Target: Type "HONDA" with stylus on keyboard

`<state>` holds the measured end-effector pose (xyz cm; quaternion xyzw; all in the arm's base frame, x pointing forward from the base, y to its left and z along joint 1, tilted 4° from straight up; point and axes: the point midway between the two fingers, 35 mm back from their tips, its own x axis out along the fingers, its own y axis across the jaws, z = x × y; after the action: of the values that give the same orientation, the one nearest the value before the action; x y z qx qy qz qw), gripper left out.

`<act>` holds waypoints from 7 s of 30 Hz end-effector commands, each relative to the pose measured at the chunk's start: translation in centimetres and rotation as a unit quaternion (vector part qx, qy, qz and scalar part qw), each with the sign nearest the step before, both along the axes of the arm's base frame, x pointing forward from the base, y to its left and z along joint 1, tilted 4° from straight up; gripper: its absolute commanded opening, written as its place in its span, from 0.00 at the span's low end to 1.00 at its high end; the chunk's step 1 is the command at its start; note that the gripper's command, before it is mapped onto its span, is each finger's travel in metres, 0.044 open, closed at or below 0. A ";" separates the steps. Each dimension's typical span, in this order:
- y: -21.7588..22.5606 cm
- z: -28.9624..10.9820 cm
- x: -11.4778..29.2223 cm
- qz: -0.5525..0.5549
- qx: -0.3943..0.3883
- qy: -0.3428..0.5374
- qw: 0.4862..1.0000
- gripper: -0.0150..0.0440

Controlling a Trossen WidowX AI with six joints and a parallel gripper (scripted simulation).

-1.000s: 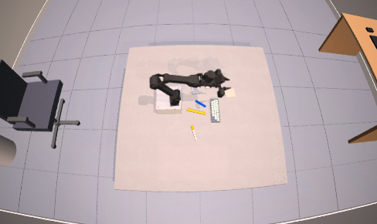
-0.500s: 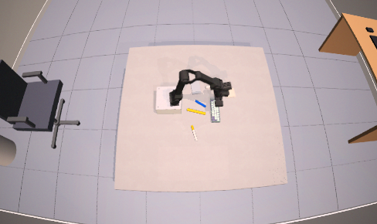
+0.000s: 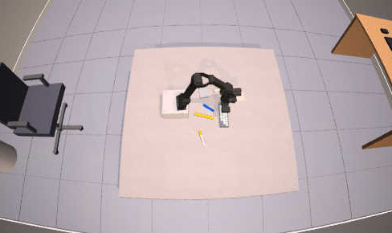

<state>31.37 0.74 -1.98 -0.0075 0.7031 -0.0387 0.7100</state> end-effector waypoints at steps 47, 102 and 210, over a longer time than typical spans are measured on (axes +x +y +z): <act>-9.6 0.6 -3.6 -0.005 -0.007 0.004 1.000 0.25; -1.9 5.6 -2.9 -0.003 -0.005 0.000 1.000 0.34; 0.6 -2.2 -11.2 0.926 0.239 -0.021 0.291 0.51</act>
<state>20.19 1.34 -3.80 -0.4838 0.1932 0.8130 0.2602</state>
